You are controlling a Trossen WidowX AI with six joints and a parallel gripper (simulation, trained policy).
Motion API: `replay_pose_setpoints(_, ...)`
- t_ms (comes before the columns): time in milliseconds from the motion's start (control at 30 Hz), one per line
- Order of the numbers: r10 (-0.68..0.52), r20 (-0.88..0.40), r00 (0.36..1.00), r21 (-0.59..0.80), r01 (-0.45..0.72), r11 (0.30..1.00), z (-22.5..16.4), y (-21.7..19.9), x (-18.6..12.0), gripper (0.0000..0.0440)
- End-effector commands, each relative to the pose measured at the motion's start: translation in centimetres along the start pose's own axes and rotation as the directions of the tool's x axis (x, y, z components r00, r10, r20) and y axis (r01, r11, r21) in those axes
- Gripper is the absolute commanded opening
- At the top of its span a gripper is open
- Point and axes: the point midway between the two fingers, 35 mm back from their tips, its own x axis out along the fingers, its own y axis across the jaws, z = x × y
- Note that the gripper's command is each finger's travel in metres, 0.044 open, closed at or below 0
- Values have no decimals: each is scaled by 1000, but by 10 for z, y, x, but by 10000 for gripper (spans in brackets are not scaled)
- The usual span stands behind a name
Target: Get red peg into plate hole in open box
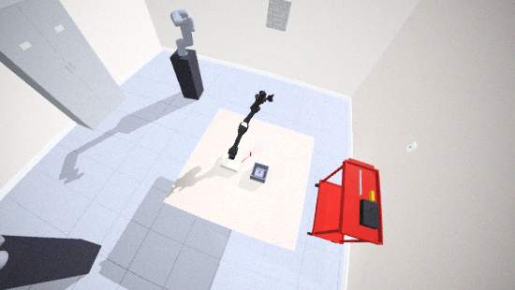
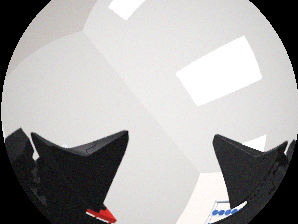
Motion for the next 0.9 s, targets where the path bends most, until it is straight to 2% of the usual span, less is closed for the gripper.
replay_pose_setpoints(0,-2,3,1000,6,2,1000,-2,0,2,420)
replay_pose_setpoints(33,-3,7,1000,12,3,1000,-4,0,4,438)
replay_pose_setpoints(167,29,51,998,70,-33,997,-11,15,12,440)
replay_pose_setpoints(433,224,184,957,191,-259,947,-29,80,15,438)
replay_pose_setpoints(633,391,222,893,263,-441,858,-46,123,3,431)
replay_pose_setpoints(867,569,220,792,352,-609,711,-70,164,-20,420)
